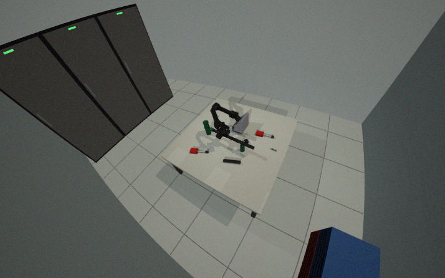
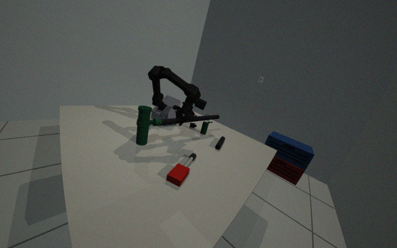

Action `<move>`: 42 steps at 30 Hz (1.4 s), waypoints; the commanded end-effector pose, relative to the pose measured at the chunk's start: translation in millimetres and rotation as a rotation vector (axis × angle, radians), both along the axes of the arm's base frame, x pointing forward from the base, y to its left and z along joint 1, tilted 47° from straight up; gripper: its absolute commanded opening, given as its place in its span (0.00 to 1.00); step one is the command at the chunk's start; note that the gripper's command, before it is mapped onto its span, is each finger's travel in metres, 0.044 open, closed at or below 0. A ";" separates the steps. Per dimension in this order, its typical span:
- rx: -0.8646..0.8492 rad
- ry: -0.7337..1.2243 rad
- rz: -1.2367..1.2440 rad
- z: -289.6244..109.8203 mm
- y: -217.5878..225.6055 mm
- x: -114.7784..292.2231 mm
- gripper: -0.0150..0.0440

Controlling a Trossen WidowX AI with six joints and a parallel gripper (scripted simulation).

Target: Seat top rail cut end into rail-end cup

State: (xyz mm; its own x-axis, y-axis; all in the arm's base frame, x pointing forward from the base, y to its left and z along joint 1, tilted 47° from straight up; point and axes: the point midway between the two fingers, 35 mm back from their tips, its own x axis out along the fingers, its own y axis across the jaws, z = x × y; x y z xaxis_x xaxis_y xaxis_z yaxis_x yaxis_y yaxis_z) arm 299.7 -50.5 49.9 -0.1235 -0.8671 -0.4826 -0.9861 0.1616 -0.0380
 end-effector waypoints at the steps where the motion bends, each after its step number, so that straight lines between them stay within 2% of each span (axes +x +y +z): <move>1: -0.001 -0.001 0.002 0.1 0.2 0.3 0.25; 42: -0.002 -0.001 0.002 18.8 -8.6 0.4 0.25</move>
State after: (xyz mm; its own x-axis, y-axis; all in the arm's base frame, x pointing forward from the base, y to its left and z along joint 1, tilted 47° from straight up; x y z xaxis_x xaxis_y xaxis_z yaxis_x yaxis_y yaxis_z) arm 298.0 -59.1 59.8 -0.1397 -0.8633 -0.4850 -0.9844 0.1739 -0.0260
